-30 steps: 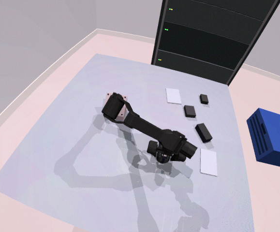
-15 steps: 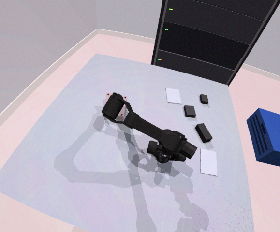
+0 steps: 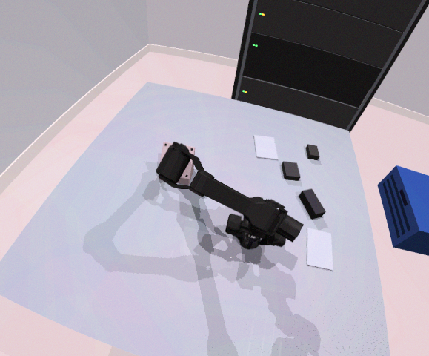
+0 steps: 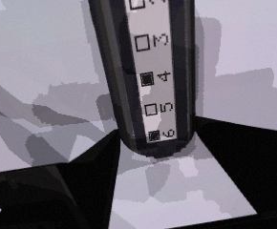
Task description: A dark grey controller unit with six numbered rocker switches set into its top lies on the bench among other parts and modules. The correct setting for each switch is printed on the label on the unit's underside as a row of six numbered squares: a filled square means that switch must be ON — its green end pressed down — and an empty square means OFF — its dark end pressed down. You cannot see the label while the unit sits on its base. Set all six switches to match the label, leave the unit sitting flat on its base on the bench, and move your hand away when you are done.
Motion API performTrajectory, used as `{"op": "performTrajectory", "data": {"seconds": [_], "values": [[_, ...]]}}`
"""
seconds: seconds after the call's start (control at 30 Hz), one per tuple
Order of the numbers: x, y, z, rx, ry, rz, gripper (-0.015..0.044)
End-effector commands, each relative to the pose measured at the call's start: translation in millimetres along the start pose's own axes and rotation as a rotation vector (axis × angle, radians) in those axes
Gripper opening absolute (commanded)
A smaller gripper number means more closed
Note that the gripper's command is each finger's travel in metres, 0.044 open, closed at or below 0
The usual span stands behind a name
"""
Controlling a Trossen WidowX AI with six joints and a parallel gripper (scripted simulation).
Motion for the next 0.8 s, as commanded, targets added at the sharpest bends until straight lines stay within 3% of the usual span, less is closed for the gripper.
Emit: {"op": "performTrajectory", "data": {"seconds": [0.0, 0.77], "values": [[-0.7, 5.2, 1.2, 0.000, 0.001, -0.009, 0.0335], [0.1, 20.5, 6.7, -0.001, 0.001, -0.009, 0.0335]]}}
Point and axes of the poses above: the point midway between the two fingers, 35 mm back from their tips, its own y axis back along the fingers, its own x axis across the jaws, z = x × y, the point moved 5 cm from there along y, back along the fingers, and after that the axes turned 8 degrees about -y, right-handed, at the moved point
